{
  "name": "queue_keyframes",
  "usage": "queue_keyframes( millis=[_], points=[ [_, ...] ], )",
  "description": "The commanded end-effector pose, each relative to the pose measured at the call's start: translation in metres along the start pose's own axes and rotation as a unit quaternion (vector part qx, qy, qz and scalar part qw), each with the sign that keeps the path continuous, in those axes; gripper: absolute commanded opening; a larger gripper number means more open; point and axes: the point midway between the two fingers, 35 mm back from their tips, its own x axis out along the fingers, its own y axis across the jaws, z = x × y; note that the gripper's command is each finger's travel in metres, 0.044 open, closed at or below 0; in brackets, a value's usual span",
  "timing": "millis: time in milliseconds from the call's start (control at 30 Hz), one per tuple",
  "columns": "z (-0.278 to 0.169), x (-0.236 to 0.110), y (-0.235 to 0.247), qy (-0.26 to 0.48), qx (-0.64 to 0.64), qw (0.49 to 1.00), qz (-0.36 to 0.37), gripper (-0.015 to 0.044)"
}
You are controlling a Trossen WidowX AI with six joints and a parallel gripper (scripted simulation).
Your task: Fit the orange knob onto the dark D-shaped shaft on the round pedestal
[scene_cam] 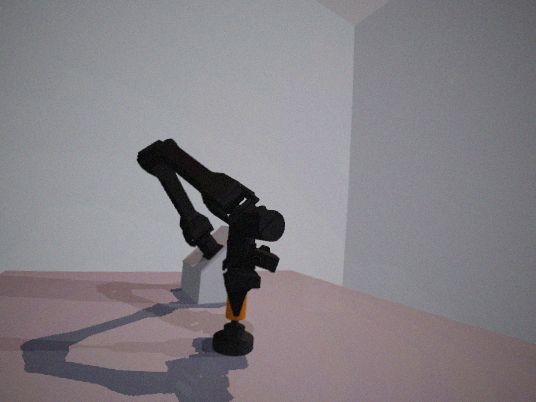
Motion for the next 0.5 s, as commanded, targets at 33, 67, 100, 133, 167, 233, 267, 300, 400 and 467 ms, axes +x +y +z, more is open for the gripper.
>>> queue_keyframes(
  millis=[33,67,100,133,167,233,267,300,400,467],
  points=[
    [-0.0001,0.0002,0.0007,0.001,-0.004,1.0,-0.001,0.0],
    [-0.0002,0.0009,0.0007,0.001,-0.004,1.0,-0.001,0.0],
    [-0.0003,0.0017,0.0004,0.001,-0.004,1.0,-0.001,0.0],
    [-0.0004,0.0019,0.0003,0.001,-0.004,1.0,-0.001,0.0],
    [-0.0004,0.0022,0.0002,0.001,-0.004,1.0,-0.001,0.0],
    [-0.0003,0.0017,0.0003,0.001,-0.004,1.0,-0.001,0.0],
    [-0.0003,0.0017,0.0003,0.001,-0.004,1.0,-0.001,0.0],
    [-0.0002,0.0017,0.0002,0.001,-0.004,1.0,-0.001,0.0],
    [-0.0001,0.0021,0.0002,0.001,-0.004,1.0,-0.001,0.0],
    [-0.0001,0.0021,0.0002,0.001,-0.004,1.0,-0.001,0.0]
  ],
)
